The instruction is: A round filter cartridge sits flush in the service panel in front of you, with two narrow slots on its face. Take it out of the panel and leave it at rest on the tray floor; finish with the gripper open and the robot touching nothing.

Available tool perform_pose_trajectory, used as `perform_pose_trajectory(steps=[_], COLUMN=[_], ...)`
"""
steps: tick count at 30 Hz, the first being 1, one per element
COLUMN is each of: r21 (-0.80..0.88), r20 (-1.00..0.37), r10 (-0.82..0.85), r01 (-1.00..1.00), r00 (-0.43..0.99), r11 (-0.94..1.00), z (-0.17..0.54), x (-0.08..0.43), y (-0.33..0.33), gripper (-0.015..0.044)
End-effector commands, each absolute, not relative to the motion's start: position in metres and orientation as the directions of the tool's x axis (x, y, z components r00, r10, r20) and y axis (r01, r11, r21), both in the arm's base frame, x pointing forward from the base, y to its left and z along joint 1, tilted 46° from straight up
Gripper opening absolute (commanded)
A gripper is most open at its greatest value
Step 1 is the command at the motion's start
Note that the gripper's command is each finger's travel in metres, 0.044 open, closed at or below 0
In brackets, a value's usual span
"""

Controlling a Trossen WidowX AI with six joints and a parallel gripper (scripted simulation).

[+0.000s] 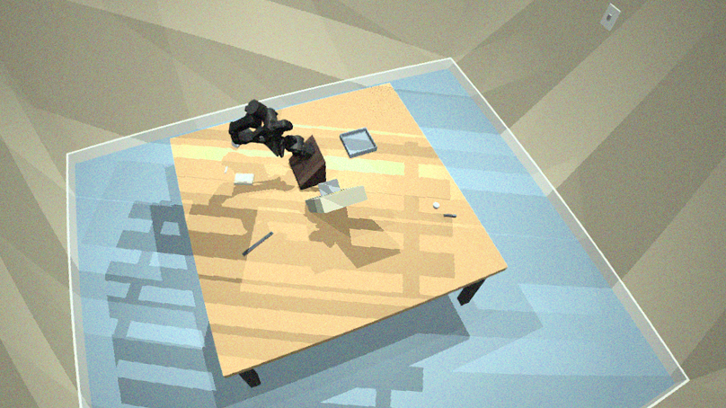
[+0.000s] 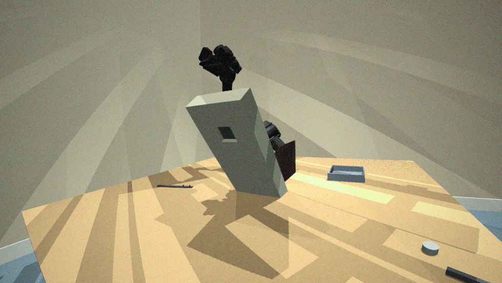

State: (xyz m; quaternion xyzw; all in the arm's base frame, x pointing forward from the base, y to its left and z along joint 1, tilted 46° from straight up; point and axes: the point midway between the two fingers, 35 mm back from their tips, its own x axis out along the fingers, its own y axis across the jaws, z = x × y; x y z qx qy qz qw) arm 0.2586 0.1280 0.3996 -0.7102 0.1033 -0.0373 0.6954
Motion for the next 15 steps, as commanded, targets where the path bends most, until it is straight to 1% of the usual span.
perform_pose_trajectory(steps=[1,6,11,13,15], r21=[-0.967,-0.89,-0.766,-0.728,-0.723], r20=[-0.183,-0.284,-0.371,-0.389,-0.392], r10=[-0.235,-0.302,-0.391,-0.416,-0.42], r01=[-0.218,-0.368,-0.515,-0.551,-0.556], r00=[0.955,0.91,0.842,0.822,0.819], r11=[-0.134,-0.27,-0.383,-0.407,-0.41], z=[0.334,0.251,0.168,0.148,0.145], x=[0.28,0.295,0.296,0.294,0.294], y=[0.148,0.156,0.145,0.14,0.139], gripper=[0.0092,0.0092,0.0092,0.0092,0.0092])
